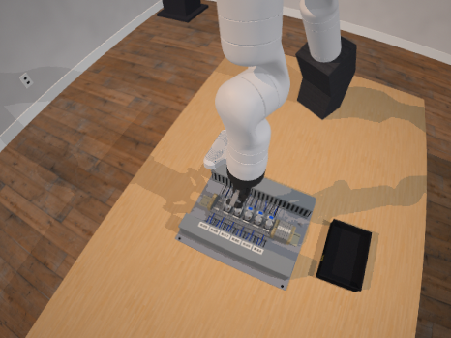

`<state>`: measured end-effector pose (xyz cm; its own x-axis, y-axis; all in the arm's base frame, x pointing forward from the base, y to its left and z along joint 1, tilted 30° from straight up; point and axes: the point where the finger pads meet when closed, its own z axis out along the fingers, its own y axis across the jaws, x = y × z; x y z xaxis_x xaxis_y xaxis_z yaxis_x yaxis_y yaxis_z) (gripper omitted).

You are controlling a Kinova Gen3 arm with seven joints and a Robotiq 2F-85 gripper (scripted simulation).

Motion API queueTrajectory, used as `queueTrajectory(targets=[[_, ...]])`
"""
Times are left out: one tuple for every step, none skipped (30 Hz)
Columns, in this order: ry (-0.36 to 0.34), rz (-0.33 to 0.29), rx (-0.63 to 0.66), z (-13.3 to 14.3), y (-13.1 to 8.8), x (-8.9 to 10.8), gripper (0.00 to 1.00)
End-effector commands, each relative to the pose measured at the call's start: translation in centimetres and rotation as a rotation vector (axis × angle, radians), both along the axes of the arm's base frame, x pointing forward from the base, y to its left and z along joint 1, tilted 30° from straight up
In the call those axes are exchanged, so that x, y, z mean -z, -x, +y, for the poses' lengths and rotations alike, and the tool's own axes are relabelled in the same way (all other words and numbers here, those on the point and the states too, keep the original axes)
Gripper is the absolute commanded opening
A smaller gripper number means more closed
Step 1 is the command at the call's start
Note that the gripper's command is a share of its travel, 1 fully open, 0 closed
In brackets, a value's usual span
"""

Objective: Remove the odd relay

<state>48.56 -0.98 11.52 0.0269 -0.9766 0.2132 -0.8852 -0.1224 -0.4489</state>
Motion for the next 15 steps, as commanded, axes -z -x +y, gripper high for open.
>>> queueTrajectory(targets=[[0.011,0.002,-0.018,2.0,0.3,0.7,0.00],[0.011,0.002,-0.018,2.6,0.4,0.8,0.00],[0.011,0.002,-0.018,3.2,0.4,1.0,0.00],[0.011,0.002,-0.018,3.9,0.5,1.1,0.00],[0.011,0.002,-0.018,4.6,0.5,1.3,0.00],[0.011,0.002,-0.018,5.4,0.6,1.5,0.00],[0.011,0.002,-0.018,6.2,0.6,1.7,0.00],[0.011,0.002,-0.018,7.1,0.7,1.9,0.00],[0.011,0.002,-0.018,7.9,0.7,2.1,0.00],[0.011,0.002,-0.018,8.8,0.8,2.3,0.00],[0.011,0.002,-0.018,9.7,0.8,2.5,0.00],[0.011,0.002,-0.018,9.7,0.8,2.5,0.00],[0.011,0.002,-0.018,9.7,0.8,2.5,0.00],[0.011,0.002,-0.018,10.6,0.9,2.7,0.00],[0.011,0.002,-0.018,11.5,0.9,2.9,0.00]])
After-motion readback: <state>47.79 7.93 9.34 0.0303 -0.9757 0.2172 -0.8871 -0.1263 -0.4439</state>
